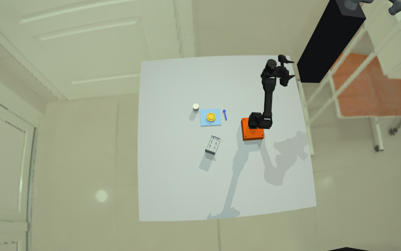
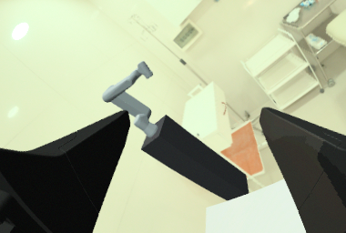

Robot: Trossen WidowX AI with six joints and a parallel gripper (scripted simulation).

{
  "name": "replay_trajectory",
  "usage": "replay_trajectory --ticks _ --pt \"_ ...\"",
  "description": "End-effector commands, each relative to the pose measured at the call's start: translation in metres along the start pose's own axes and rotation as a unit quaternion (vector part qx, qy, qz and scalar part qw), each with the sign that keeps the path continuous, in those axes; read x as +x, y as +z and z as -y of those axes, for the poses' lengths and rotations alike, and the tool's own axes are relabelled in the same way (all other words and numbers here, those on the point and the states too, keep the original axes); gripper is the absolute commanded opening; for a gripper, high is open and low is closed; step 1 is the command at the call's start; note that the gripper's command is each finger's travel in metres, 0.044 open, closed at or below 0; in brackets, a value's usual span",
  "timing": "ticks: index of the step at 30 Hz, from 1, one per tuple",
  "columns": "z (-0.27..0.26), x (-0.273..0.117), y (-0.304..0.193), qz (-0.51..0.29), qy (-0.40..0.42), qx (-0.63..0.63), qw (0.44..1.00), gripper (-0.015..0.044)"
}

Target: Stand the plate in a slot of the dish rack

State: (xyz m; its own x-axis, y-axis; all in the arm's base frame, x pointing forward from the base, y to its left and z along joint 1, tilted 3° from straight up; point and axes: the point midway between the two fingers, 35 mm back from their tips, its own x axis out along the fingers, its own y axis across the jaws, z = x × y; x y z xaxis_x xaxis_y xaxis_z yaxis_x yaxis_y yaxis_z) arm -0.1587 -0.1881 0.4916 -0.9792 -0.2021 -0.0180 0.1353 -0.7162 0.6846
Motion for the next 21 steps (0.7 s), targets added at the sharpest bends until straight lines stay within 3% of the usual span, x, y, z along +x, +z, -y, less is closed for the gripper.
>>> replay_trajectory --ticks 1,21 --pt "0.0 0.0 0.0 -0.001 0.001 -0.001 1.0 0.04" --pt "-0.048 -0.046 -0.117 -0.163 0.153 -0.187 0.957 0.04"
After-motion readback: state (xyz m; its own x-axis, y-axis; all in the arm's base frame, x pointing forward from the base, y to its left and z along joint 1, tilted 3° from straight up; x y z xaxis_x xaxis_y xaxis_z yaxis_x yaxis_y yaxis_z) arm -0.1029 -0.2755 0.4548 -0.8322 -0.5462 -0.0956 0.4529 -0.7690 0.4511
